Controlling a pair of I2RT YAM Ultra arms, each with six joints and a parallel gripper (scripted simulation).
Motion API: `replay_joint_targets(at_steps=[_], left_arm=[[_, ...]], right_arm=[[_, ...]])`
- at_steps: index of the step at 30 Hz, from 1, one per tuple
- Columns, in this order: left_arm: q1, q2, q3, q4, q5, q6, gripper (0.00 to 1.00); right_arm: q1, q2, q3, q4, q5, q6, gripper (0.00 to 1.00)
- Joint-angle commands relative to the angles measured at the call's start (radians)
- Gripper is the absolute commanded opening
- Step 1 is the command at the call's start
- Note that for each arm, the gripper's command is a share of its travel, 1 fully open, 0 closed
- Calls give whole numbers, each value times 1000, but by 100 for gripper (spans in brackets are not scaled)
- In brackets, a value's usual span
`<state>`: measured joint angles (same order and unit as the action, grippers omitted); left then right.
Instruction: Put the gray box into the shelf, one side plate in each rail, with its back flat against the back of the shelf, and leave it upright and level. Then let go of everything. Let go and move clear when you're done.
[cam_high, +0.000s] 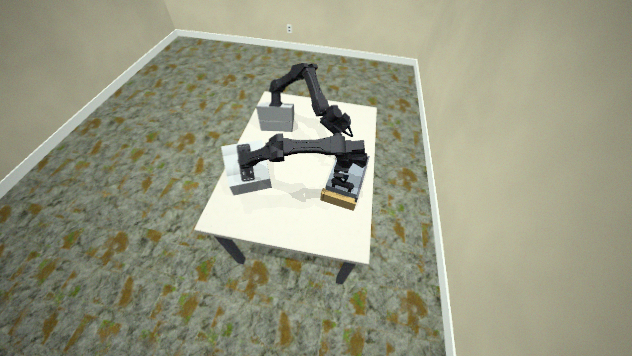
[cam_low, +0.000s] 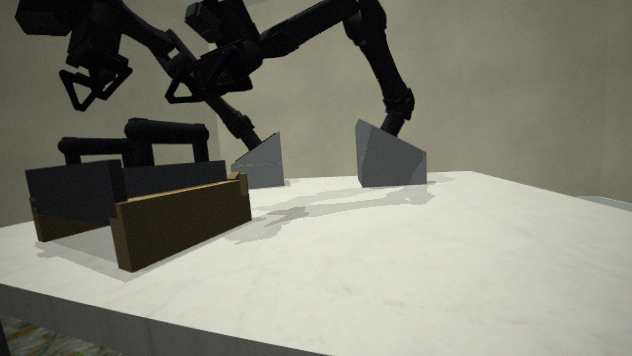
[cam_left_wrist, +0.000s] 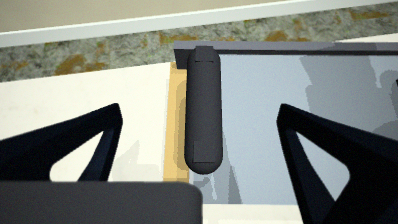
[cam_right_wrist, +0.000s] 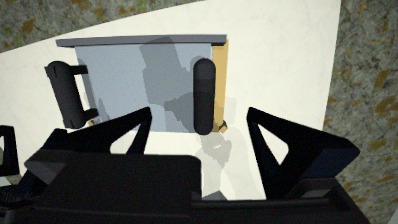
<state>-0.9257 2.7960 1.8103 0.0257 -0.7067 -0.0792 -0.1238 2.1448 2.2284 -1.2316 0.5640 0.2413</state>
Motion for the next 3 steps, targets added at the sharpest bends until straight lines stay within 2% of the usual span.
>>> replay_joint_targets(at_steps=[1, 3], left_arm=[[-36, -59, -19, 44, -8, 10, 100], [-37, -60, -21, 45, -8, 10, 100]], right_arm=[[29, -50, 46, -11, 9, 7, 100], [29, -49, 49, -12, 9, 7, 100]])
